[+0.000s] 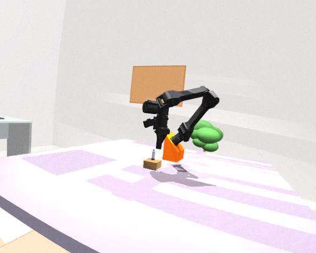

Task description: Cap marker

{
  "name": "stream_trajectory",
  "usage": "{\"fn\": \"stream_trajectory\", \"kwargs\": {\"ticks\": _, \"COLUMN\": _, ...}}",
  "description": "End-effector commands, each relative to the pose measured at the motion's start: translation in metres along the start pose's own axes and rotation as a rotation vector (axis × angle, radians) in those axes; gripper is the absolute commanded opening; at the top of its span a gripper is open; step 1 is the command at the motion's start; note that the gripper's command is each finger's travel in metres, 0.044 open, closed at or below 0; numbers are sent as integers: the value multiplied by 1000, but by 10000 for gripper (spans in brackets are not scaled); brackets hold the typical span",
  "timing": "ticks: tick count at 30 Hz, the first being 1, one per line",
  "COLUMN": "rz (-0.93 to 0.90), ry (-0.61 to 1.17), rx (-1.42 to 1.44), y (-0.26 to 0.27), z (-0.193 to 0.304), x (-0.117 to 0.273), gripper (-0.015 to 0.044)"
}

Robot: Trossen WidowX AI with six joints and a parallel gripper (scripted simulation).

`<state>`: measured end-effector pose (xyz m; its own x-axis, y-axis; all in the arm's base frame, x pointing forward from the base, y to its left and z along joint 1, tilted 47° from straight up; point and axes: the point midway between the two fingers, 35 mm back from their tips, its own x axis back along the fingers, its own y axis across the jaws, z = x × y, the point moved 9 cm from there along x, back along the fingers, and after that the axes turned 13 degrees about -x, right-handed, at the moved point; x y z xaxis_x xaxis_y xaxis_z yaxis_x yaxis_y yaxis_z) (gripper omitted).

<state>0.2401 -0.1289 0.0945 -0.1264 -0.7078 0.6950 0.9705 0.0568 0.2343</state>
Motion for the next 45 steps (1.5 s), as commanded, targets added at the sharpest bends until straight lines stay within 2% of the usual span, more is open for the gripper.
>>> {"fn": "stream_trajectory", "kwargs": {"ticks": 1, "rz": 1, "ry": 4, "rx": 12, "y": -5, "z": -13, "x": 5, "gripper": 0}}
{"fn": "stream_trajectory", "kwargs": {"ticks": 18, "rz": -2, "ry": 16, "rx": 17, "y": -14, "z": -27, "x": 2, "gripper": 0}}
{"fn": "stream_trajectory", "kwargs": {"ticks": 45, "rz": -2, "ry": 16, "rx": 18, "y": -14, "z": -27, "x": -42, "gripper": 0}}
